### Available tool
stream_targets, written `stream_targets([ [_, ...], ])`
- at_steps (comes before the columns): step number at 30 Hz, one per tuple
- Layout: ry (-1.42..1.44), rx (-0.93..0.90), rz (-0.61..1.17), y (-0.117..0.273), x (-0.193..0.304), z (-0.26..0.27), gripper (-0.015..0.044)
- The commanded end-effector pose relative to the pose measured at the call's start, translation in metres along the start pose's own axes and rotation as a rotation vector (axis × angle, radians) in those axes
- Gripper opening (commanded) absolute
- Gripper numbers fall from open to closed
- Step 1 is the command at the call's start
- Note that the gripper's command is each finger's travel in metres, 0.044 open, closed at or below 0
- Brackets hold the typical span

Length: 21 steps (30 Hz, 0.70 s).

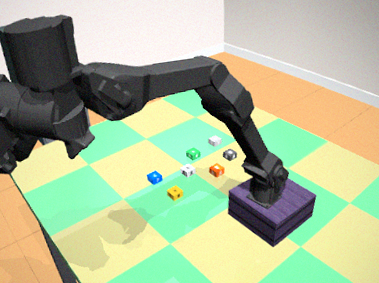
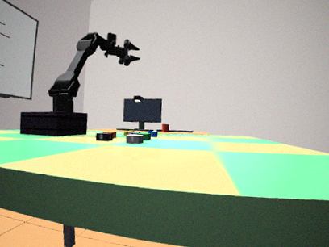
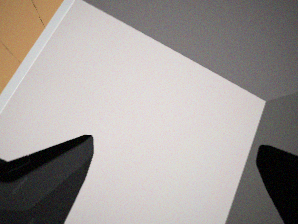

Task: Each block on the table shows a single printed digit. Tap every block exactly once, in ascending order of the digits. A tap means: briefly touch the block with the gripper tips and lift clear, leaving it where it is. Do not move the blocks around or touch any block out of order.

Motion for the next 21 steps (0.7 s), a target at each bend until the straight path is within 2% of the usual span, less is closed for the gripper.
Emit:
stream_targets([
  [1, -0.001, -0.003, 0.003, -0.003, 0.002, 0.001, 0.04],
  [5, -0.02, -0.07, 0.068, -0.061, 0.041, 0.025, 0.04],
  [12, -0.07, -0.185, 0.168, -0.127, 0.111, 0.064, 0.04],
  [21, -0.198, -0.374, 0.338, -0.184, 0.23, 0.127, 0.04],
])
Point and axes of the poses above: the point midway between the two fingers, 35 mm back from their tips, its own y axis back along the fingers, its own z axis across the jaws, x = y × z, the point moved 8 cm from there along y, back along the fingers, and after that the axes turned 13 degrees about -y, right-handed, at the moved point
